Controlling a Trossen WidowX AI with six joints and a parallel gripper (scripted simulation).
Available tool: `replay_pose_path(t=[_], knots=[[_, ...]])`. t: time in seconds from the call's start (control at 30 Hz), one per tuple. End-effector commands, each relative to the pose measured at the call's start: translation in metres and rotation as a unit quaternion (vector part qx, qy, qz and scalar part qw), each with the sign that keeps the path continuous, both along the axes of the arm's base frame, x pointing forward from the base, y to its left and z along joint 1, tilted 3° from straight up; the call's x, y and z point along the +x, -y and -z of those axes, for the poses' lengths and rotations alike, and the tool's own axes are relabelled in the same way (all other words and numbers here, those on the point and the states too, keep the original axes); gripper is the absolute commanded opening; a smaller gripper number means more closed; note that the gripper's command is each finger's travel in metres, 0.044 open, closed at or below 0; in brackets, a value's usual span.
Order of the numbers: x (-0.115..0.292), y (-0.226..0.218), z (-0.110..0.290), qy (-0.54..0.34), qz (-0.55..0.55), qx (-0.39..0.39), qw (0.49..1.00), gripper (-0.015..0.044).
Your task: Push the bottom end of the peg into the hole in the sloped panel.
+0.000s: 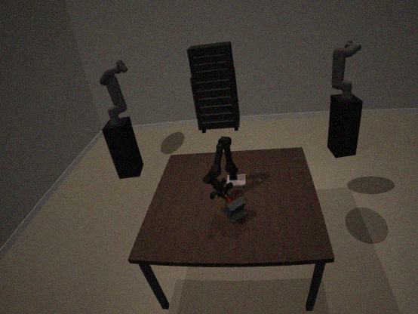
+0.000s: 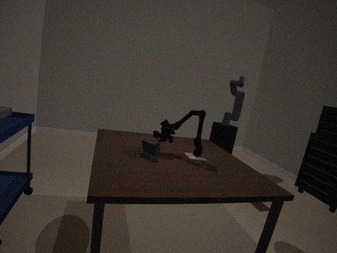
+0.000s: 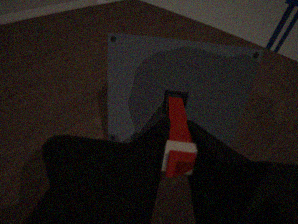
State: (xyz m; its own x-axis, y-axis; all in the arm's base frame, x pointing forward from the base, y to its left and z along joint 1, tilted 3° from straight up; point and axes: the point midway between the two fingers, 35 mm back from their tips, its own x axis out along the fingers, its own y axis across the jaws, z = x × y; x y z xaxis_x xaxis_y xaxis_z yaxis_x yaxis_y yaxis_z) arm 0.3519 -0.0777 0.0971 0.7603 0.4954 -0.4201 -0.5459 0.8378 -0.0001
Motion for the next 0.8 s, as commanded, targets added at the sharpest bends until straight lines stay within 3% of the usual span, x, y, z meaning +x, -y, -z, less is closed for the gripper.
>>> replay_pose_path(t=[0.0,0.77], knots=[[0.001,0.000,0.001,-0.001,0.002,-0.001,1.000,0.0000],[0.013,-0.006,0.008,-0.001,0.002,-0.001,1.000,0.0000]])
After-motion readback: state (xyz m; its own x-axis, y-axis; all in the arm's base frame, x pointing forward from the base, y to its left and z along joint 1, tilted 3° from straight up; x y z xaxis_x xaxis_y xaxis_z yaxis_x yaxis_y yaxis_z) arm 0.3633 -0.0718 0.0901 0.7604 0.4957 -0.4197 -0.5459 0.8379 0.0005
